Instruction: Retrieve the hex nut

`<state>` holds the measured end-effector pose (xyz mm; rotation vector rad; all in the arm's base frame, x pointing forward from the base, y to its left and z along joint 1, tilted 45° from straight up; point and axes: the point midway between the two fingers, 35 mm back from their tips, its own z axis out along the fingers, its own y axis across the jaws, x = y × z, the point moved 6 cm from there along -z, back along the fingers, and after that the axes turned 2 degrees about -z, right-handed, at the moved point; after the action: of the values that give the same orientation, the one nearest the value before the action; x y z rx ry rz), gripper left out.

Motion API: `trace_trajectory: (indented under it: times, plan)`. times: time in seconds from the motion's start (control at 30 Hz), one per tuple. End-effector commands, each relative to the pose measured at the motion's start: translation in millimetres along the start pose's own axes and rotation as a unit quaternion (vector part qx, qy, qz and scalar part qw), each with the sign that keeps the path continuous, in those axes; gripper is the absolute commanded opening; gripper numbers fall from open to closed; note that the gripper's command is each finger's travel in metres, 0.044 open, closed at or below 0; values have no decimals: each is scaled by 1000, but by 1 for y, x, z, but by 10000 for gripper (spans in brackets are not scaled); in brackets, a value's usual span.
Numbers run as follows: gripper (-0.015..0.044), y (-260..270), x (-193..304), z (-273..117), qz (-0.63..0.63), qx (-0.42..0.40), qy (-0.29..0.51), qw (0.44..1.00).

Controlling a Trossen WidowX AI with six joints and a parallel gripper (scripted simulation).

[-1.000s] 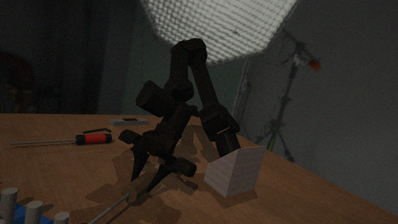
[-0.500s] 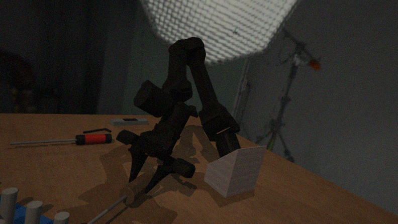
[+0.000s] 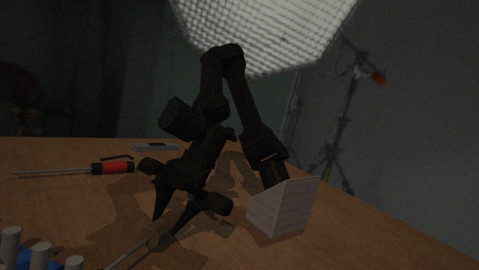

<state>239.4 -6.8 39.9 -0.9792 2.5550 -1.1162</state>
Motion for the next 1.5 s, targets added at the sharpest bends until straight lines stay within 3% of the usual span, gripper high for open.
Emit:
trace_trajectory:
  times: [0.0,1.47]
  plan:
    - [0,-3,-5,0,6,3,-4,1000]
    - [0,-4,-27,10,6,3,-5,1000]
